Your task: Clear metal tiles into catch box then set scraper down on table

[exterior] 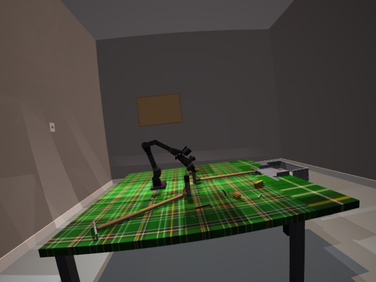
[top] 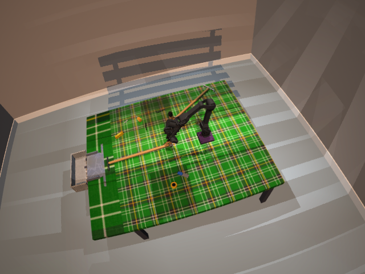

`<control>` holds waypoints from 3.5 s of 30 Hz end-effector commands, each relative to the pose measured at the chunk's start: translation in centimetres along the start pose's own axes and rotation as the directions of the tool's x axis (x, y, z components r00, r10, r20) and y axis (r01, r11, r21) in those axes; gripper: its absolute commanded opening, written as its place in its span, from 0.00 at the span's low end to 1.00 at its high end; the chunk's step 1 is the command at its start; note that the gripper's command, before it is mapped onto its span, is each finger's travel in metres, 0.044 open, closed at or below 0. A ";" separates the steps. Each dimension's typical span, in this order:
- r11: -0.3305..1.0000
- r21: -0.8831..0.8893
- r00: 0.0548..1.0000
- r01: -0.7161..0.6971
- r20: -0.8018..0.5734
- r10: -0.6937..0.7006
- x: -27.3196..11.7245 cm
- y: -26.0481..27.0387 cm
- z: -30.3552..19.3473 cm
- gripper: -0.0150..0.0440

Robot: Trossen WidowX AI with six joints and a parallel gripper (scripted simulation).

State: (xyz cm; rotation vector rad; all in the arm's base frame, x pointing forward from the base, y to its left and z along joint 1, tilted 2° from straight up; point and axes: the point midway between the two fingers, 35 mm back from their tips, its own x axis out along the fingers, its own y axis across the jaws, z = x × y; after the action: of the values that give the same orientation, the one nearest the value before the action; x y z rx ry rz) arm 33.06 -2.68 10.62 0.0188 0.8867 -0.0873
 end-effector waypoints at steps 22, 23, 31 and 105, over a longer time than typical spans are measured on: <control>1.000 0.011 1.000 0.011 0.012 -0.011 2.0 -1.1 3.1 0.25; 1.000 0.012 1.000 0.011 0.013 -0.011 2.1 -1.1 3.2 0.25; 1.000 0.015 1.000 0.014 0.014 -0.014 2.9 -1.2 4.1 0.25; 1.000 0.018 1.000 0.016 0.024 -0.016 9.0 -1.1 12.7 0.25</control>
State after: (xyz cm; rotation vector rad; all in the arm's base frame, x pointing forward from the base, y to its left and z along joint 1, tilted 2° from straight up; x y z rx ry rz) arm 47.56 -4.96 11.24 0.0245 0.8766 -0.1039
